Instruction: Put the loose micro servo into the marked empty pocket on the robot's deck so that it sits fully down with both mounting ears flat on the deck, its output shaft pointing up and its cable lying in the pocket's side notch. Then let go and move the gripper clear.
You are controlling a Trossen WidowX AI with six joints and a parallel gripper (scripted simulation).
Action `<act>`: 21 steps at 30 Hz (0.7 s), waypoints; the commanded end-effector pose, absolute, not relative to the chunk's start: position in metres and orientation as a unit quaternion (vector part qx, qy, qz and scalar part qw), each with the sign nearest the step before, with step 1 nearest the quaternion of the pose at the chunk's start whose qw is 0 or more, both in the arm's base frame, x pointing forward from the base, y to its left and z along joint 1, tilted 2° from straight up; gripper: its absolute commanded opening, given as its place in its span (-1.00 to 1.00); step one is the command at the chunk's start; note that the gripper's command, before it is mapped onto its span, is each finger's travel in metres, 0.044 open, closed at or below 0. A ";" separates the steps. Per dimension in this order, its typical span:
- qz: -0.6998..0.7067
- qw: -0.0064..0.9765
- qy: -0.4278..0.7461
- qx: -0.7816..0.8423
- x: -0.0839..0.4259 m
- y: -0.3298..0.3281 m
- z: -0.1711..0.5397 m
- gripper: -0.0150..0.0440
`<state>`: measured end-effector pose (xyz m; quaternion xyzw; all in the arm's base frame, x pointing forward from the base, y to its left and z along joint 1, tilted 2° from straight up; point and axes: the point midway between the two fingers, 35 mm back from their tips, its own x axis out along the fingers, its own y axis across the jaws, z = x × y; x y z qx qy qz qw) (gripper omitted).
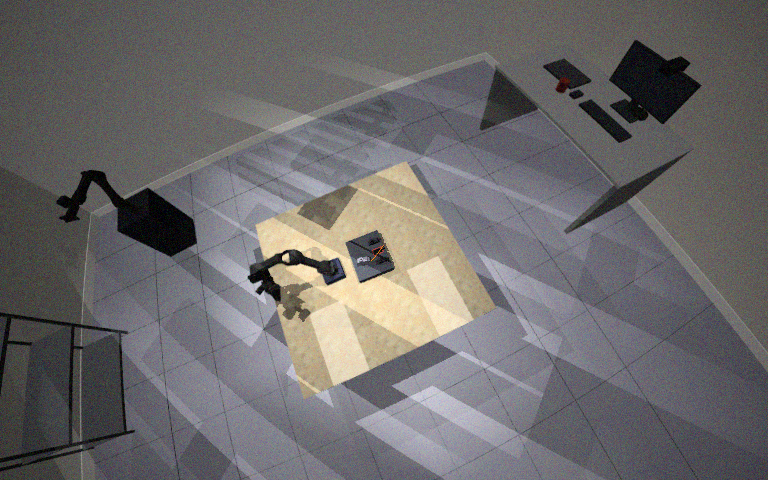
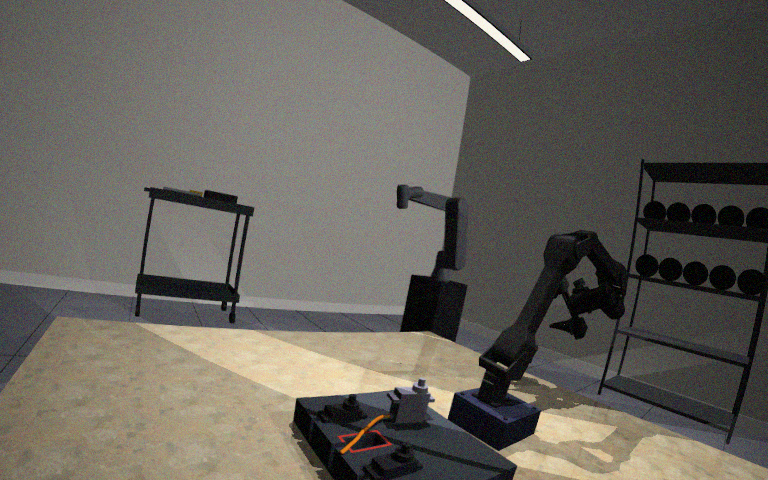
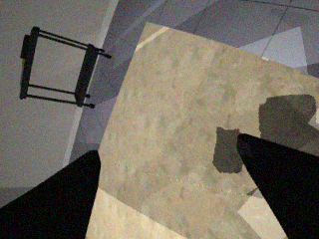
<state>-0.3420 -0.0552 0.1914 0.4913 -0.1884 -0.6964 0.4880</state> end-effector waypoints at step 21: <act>-0.765 0.302 -0.267 0.501 -0.320 0.074 0.172 -0.49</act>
